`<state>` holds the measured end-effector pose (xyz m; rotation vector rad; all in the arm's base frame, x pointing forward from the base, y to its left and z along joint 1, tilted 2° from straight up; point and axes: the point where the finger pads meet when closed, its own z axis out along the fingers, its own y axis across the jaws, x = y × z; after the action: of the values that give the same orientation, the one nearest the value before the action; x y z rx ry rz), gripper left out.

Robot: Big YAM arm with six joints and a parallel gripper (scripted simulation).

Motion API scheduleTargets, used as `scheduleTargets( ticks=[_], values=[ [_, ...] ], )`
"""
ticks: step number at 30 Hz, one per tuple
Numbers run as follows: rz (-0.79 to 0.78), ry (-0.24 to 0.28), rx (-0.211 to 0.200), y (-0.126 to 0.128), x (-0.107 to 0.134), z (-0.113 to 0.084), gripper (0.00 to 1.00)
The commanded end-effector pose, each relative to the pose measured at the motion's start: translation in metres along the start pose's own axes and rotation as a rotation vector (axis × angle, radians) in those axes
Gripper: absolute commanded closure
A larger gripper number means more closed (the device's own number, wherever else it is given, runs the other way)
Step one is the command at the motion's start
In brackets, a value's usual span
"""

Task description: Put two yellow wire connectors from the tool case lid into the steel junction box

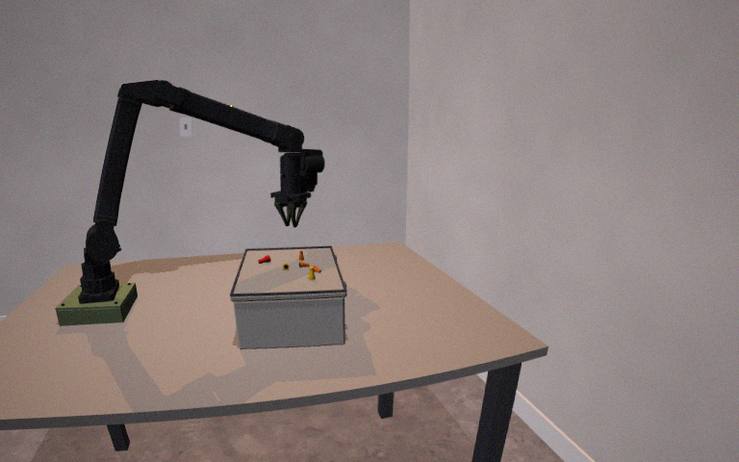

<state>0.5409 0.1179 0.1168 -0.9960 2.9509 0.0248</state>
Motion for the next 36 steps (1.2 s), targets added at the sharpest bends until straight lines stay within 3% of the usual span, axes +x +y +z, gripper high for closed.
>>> scheduleTargets(
  ticks=[1,14,33,36],
  values=[
    [0.017,-0.063,0.032,-0.013,-0.018,-0.045,0.72],
    [0.018,-0.06,0.031,-0.014,-0.015,-0.084,0.72],
    [0.015,-0.04,0.021,-0.015,-0.016,-0.071,0.72],
    [-0.003,-0.038,0.022,-0.028,-0.009,-0.07,0.72]
  ],
)
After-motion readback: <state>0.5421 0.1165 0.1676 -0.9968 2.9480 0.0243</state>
